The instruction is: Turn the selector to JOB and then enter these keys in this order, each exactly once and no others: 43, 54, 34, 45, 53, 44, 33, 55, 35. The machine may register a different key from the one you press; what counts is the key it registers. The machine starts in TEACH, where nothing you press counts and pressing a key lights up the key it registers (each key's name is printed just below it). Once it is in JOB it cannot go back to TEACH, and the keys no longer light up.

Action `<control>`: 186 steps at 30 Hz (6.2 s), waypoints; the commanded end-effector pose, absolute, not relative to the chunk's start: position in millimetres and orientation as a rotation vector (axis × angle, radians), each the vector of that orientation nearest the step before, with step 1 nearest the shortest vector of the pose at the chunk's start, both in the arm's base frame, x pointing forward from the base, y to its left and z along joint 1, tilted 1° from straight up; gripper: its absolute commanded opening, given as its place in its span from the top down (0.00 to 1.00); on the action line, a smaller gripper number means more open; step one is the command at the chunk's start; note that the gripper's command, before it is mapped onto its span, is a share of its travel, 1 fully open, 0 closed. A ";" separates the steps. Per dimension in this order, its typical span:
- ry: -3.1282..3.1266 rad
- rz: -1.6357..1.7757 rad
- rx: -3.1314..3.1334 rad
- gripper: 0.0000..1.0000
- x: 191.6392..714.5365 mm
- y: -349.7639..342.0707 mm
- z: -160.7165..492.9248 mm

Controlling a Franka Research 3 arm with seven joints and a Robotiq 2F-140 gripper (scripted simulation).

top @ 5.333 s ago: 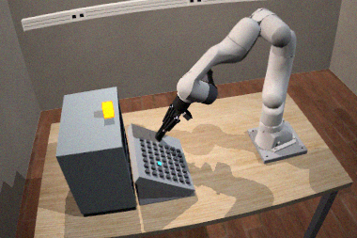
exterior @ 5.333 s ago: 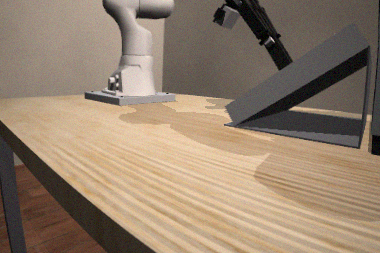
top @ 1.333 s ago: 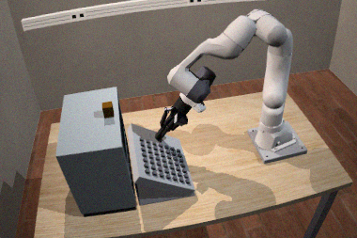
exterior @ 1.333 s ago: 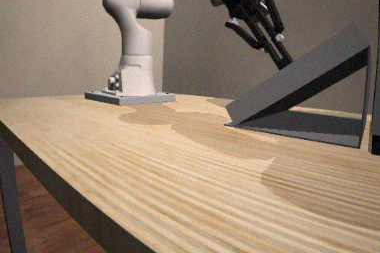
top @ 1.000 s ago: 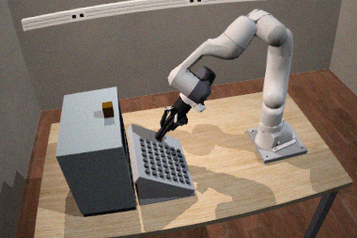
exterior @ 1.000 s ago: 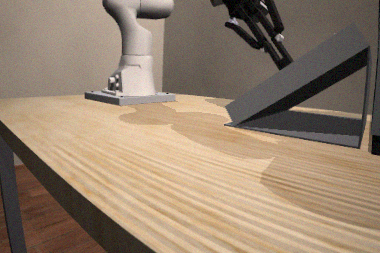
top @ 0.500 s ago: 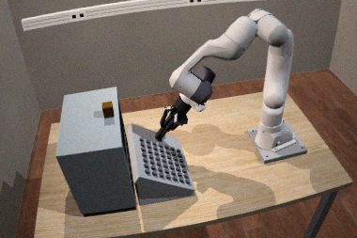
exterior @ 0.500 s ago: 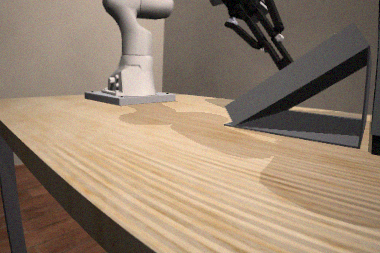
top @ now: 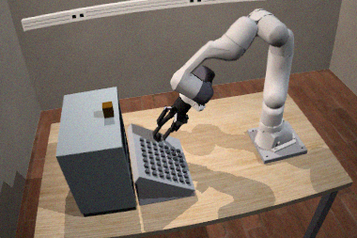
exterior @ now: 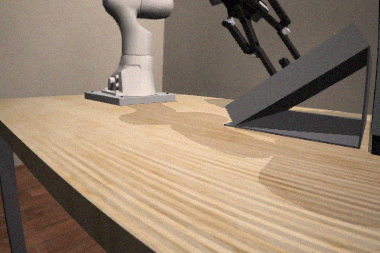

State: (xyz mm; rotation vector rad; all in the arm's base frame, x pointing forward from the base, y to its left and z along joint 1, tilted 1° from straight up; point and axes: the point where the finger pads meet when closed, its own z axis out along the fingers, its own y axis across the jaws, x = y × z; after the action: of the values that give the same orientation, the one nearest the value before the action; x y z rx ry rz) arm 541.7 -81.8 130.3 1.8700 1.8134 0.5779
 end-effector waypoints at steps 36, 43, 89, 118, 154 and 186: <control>1.808 0.589 1.941 0.60 543.0 -80.6 133.3; 1.808 0.589 1.941 0.60 541.8 -80.6 135.1; 1.808 0.589 1.941 0.90 514.0 -79.7 175.0; 1.808 0.589 1.941 0.90 514.0 -79.5 174.9; 1.860 0.569 1.880 0.90 501.7 79.8 127.5; 1.860 0.569 1.880 0.90 508.5 79.7 117.7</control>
State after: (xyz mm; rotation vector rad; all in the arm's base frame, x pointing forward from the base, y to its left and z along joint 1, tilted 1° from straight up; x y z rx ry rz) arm 507.5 79.7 116.7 1.8834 1.8618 0.5660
